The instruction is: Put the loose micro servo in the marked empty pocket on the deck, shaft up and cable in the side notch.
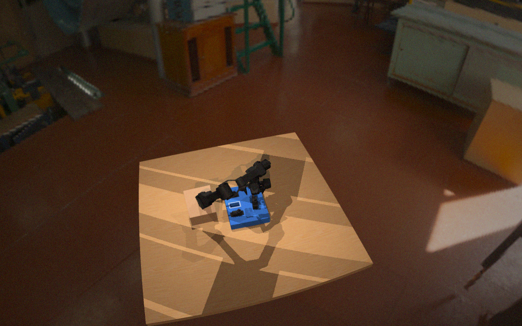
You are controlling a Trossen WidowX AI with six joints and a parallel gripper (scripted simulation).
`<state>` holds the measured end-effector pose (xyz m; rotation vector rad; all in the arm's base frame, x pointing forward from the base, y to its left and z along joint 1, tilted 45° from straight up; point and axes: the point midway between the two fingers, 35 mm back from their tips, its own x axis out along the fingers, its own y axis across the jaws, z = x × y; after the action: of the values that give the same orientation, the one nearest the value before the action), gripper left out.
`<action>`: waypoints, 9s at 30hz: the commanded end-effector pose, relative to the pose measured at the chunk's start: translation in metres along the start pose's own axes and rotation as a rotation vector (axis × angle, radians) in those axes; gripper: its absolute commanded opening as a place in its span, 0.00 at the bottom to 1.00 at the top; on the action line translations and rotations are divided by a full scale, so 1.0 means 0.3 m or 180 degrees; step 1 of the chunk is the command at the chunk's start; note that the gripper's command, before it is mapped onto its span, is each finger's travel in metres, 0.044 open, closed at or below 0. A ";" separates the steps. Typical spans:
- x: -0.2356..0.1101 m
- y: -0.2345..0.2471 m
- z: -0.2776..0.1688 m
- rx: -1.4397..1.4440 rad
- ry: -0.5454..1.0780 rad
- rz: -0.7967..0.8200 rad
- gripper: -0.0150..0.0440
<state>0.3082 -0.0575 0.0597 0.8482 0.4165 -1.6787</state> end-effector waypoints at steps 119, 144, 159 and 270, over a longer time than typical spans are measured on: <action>0.056 -0.105 -0.068 -0.3721 -0.0004 -0.0035 0.25; 0.056 -0.112 -0.067 -0.5402 0.0006 -0.0037 0.25; 0.054 -0.316 -0.044 -0.5411 0.0014 -0.0043 0.25; 0.285 -0.472 -0.021 -0.5415 0.0008 -0.0055 0.34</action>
<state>0.1689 -0.0720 -0.0287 -0.4332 1.5014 -0.7810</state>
